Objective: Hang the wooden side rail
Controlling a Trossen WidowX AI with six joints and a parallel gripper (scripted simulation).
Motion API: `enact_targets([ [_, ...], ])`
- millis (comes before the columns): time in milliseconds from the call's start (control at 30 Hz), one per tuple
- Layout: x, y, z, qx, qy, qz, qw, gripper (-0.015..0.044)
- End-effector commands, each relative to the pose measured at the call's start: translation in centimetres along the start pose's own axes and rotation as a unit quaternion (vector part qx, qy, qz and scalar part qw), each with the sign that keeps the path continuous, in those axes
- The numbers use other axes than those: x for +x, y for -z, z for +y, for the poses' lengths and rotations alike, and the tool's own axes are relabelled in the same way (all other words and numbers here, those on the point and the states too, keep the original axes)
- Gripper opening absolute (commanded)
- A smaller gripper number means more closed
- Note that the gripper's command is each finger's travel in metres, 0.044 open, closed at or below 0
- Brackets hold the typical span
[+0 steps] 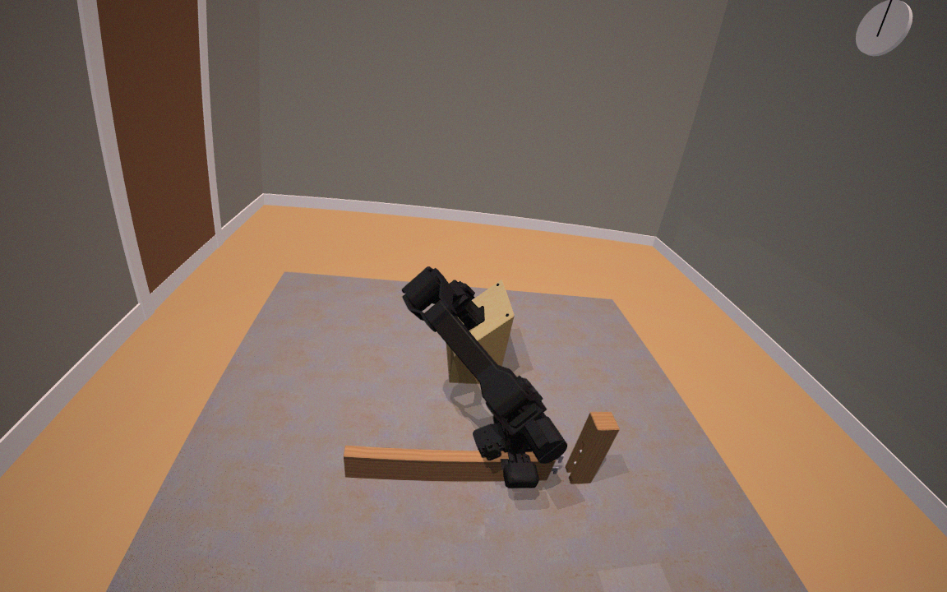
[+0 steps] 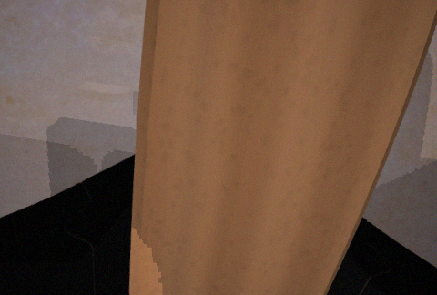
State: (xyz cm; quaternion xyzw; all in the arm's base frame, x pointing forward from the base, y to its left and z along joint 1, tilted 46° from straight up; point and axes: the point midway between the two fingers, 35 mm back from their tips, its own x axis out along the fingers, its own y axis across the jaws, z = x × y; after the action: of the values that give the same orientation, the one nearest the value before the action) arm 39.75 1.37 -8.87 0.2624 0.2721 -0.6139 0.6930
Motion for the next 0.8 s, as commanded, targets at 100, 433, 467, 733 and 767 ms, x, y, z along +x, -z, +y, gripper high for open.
enact_targets([
  [100, -0.34, 0.09, 0.02, 0.003, -0.001, 0.001, 1.0, 0.0],
  [433, -0.51, 0.09, 0.02, 0.003, -0.001, 0.001, 1.0, 0.0],
  [467, -0.53, 0.1, 0.02, 0.003, -0.001, 0.001, 1.0, 0.0],
  [733, -0.66, 0.1, 0.02, 0.003, -0.001, 0.001, 1.0, 0.0],
  [767, -0.68, 0.1, 0.02, 0.003, -0.001, 0.001, 1.0, 0.0],
])
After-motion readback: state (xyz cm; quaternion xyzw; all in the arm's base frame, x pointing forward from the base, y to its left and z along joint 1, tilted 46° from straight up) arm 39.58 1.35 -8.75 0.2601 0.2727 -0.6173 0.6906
